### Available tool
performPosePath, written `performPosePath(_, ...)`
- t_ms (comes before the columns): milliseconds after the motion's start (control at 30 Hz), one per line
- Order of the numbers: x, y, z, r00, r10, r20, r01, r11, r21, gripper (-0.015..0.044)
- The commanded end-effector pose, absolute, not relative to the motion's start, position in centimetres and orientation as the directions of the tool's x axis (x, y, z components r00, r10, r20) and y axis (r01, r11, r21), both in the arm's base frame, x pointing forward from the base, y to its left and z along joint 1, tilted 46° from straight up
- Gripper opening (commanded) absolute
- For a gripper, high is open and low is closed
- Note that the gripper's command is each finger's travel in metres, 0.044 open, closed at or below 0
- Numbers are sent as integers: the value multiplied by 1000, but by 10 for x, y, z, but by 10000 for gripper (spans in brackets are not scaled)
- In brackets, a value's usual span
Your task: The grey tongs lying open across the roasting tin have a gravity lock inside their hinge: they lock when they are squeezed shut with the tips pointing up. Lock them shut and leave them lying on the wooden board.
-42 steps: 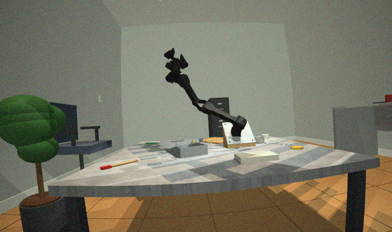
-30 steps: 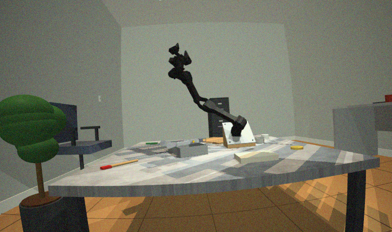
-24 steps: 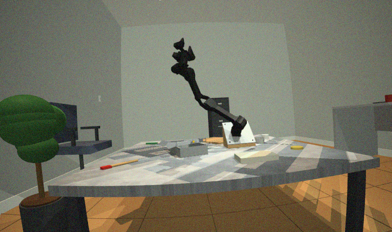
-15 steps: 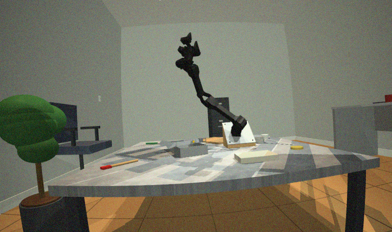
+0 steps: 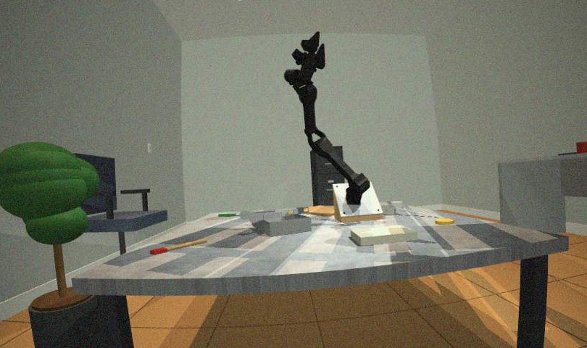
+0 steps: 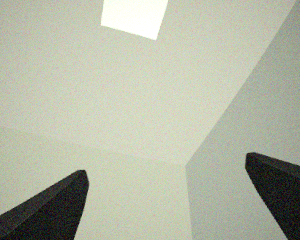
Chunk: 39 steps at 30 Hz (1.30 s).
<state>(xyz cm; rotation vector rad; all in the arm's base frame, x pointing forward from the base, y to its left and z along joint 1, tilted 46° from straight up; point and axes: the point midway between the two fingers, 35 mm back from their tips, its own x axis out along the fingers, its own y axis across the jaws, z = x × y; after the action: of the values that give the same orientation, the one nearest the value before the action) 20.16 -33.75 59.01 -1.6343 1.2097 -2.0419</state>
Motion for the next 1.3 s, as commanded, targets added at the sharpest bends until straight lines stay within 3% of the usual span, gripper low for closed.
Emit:
performPosePath(0, 172, -322, 608, -372, -579, 726, -284, -673, -683, 440)
performPosePath(233, 99, -288, 637, -503, -430, 750, -234, -767, -597, 440)
performPosePath(600, 32, -221, 667, -572, -213, 792, -303, -843, -445, 440)
performPosePath(1267, -27, -142, 684, -601, 51, 797, -398, -885, -243, 440)
